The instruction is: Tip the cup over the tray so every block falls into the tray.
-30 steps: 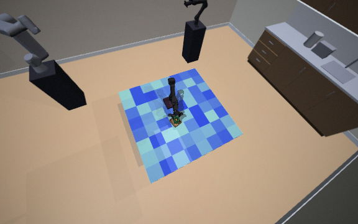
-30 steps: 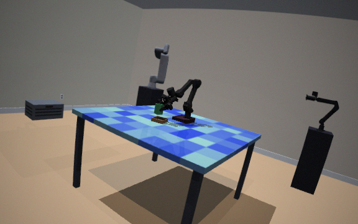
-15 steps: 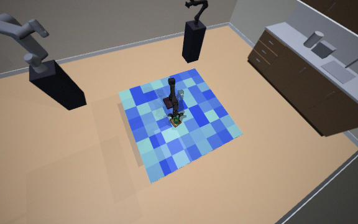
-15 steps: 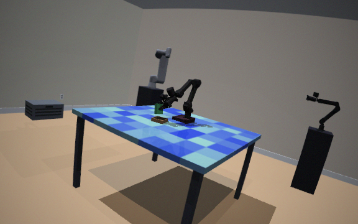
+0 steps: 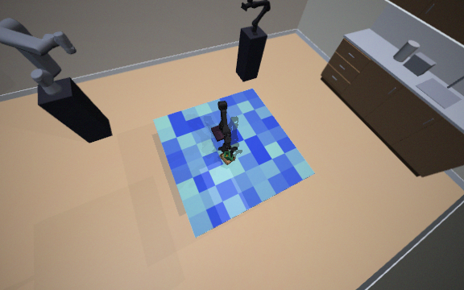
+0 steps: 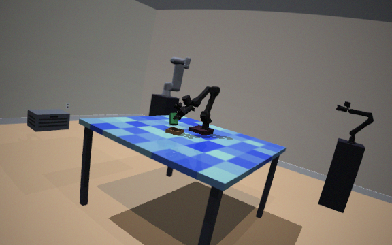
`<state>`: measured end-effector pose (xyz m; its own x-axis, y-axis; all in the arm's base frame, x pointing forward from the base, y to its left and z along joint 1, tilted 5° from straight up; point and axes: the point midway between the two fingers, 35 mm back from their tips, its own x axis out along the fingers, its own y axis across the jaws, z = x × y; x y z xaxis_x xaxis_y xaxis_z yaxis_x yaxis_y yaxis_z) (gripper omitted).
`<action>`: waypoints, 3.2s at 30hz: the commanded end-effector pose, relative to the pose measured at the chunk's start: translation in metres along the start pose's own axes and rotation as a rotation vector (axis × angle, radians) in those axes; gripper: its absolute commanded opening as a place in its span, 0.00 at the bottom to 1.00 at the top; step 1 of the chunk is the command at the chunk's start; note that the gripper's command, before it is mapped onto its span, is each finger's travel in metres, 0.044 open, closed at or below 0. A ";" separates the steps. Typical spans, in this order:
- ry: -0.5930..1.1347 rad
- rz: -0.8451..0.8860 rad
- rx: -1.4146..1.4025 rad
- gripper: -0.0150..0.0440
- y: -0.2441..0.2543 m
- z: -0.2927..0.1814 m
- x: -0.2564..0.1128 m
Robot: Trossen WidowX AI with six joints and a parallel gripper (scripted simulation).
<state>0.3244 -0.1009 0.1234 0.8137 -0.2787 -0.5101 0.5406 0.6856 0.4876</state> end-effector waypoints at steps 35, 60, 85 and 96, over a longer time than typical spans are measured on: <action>-0.003 0.008 0.818 0.25 0.004 0.004 0.005; -0.001 0.009 1.365 0.25 0.006 0.005 0.008; 0.002 0.010 1.911 0.25 0.008 0.007 0.011; 0.003 0.010 2.151 0.25 0.008 0.007 0.012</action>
<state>0.3391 -0.1027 0.1243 0.8154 -0.2744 -0.5098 -0.0839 -0.9272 0.3650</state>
